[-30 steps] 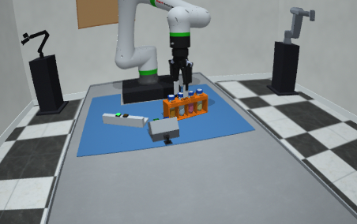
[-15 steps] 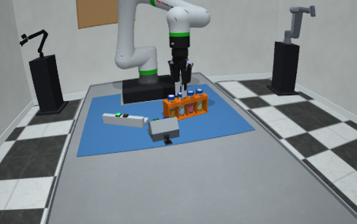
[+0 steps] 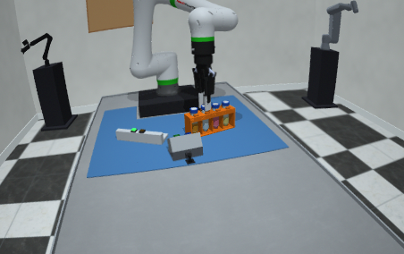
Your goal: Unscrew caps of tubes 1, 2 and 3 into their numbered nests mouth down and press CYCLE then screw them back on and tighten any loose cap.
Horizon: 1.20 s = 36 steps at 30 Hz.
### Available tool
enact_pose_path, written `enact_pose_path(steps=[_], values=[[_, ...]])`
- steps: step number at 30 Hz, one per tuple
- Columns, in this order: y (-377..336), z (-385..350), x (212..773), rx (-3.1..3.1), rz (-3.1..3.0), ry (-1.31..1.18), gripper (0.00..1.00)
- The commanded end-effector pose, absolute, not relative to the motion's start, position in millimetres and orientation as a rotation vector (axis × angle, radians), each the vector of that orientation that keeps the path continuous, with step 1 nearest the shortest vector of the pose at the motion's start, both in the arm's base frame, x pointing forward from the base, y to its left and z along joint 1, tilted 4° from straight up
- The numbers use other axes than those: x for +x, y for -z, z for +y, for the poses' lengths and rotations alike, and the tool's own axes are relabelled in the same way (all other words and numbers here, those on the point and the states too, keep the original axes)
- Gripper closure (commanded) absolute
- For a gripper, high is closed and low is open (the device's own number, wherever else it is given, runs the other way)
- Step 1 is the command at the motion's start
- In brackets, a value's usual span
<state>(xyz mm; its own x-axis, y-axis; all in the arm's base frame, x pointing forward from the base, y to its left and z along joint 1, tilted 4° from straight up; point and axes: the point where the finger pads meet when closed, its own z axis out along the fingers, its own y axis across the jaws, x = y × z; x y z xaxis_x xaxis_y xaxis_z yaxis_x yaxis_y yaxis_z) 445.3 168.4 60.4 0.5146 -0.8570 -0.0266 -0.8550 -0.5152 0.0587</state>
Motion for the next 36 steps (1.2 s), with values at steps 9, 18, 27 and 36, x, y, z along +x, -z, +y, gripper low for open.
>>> enact_pose_path(steps=[9,18,27,36], values=[[-59.6,168.6,445.3,2.343,-2.018,0.06,1.0],[-59.3,168.6,445.3,2.181,-2.188,0.054,1.0],[-59.3,168.6,445.3,2.181,-2.188,0.054,0.65],[-60.3,168.6,445.3,2.351,-2.009,0.06,0.65]])
